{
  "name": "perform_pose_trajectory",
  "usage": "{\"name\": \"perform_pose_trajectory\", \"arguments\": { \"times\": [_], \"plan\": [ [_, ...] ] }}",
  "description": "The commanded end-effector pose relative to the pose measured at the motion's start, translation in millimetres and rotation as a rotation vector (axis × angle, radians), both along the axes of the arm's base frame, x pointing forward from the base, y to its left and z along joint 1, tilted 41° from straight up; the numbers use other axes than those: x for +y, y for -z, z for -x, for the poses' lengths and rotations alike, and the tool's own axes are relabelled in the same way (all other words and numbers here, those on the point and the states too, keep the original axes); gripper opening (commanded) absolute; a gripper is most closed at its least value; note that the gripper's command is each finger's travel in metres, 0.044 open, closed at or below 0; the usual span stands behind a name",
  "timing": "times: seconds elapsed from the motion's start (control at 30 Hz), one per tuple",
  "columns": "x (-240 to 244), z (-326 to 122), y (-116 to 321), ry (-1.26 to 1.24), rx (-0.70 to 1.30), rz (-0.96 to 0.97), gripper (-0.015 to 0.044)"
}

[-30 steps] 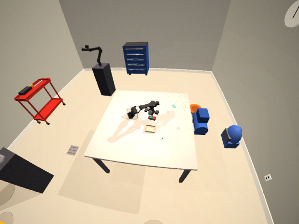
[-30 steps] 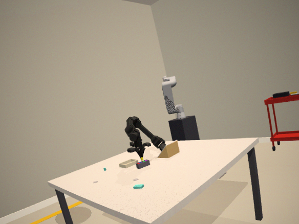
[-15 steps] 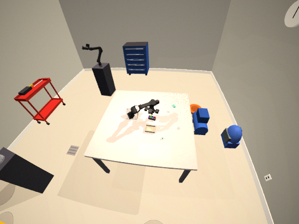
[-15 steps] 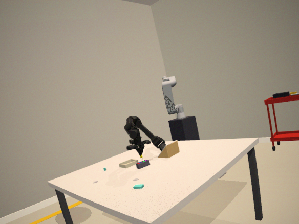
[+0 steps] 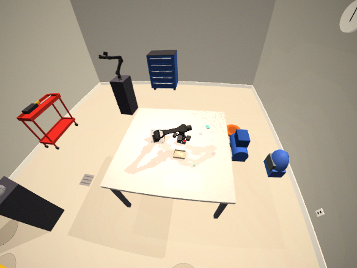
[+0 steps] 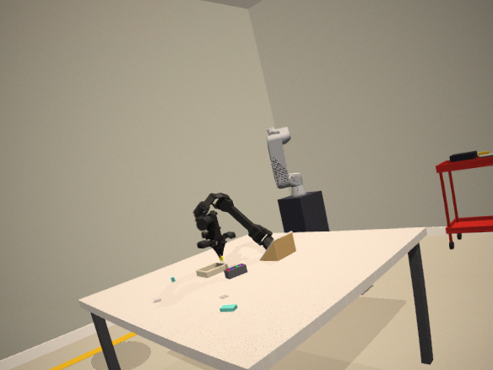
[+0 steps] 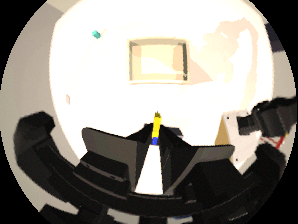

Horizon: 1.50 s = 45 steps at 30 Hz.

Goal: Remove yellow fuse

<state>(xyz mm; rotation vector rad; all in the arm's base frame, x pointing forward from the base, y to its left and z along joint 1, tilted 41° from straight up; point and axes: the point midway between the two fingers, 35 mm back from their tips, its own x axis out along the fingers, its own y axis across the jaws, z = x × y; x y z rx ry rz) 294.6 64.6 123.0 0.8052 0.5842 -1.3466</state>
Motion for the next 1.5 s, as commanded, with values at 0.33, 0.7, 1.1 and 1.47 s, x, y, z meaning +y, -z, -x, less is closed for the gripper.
{"name": "perform_pose_trajectory", "arguments": {
  "times": [0.33, 0.7, 1.1, 1.47],
  "plan": [
    [-76, -1, -68, -0.001, -0.019, 0.016, 0.0000],
    [-89, -1, -69, 0.000, -0.020, 0.021, 0.0000],
    [-101, -4, -55, 0.000, -0.021, 0.021, 0.0000],
    [-107, -6, -47, 0.002, -0.017, 0.020, 0.0079]
  ]
}}
